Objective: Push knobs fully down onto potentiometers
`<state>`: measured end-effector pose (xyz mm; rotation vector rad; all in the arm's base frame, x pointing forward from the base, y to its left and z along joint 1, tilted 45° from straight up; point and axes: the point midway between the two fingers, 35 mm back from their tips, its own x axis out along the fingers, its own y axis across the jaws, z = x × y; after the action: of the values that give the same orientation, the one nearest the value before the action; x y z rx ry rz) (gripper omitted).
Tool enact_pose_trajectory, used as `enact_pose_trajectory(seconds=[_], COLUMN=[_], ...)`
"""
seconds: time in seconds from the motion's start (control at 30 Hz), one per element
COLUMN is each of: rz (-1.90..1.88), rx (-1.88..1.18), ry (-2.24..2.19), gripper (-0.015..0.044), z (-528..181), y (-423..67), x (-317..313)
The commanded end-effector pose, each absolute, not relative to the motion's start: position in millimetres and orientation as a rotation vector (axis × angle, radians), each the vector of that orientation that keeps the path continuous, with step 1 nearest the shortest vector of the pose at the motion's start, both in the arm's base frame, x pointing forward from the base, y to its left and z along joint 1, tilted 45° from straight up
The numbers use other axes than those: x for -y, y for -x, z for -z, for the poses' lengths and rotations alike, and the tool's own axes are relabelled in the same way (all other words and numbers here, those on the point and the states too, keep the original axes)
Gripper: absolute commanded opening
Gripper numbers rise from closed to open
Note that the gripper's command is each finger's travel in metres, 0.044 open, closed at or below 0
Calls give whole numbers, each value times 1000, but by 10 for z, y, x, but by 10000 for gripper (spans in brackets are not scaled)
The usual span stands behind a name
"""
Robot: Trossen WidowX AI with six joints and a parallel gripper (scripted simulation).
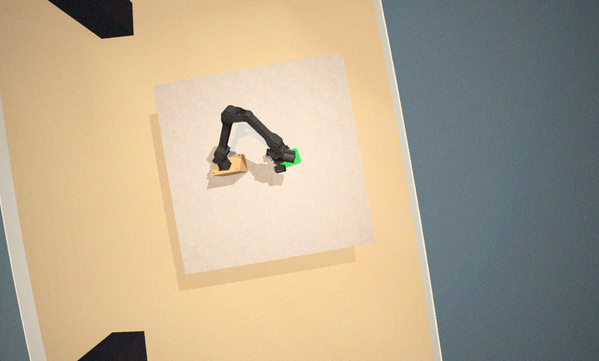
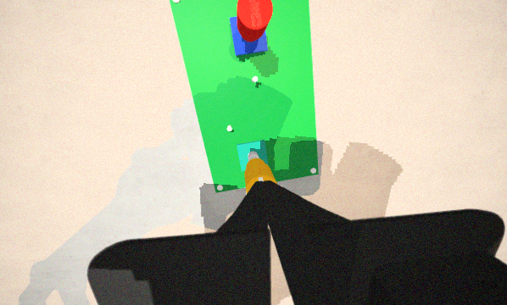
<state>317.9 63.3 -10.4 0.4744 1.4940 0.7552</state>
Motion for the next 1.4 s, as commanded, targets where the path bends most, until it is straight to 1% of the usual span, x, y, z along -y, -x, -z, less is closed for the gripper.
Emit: enact_pose_trajectory(seconds=[0.0,1.37], rz=[-753,-754], rx=[-1497,-1497], ry=[-482,-483], gripper=[0,0], z=[110,187], y=[-3168,-3158], x=[-639,-718])
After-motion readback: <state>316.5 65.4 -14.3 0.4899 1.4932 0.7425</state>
